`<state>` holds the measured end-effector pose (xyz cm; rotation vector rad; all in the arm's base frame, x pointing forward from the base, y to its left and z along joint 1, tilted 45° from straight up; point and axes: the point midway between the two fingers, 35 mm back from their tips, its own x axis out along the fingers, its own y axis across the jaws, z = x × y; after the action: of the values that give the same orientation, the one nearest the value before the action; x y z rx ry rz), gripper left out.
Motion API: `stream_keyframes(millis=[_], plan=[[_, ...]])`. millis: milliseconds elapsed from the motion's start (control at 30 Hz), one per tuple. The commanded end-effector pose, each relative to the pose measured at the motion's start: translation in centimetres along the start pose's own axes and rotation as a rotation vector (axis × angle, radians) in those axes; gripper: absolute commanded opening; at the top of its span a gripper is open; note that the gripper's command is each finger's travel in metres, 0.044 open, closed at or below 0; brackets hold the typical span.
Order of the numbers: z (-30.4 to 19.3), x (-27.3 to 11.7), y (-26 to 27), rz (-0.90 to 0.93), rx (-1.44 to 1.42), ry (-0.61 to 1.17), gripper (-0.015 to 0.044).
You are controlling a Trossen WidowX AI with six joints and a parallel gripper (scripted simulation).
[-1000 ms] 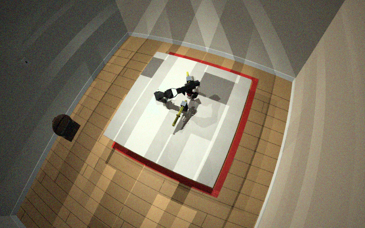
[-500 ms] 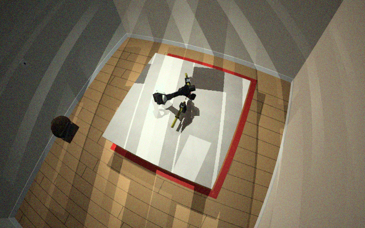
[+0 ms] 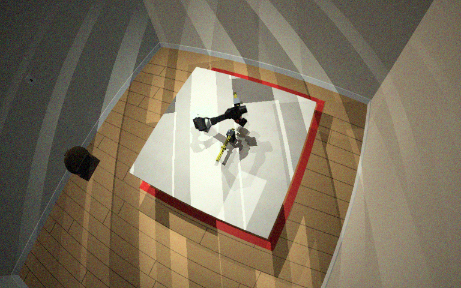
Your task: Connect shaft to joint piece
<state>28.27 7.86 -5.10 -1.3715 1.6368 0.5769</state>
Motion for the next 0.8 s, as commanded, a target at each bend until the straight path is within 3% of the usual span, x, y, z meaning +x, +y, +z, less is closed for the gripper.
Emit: stream_keyframes(millis=[0,767], plan=[[0.6,-1.1,-0.3,-0.009,0.116,0.013,0.0440],[2.6,-8.0,0.2,-0.089,0.883,0.119,0.0440]])
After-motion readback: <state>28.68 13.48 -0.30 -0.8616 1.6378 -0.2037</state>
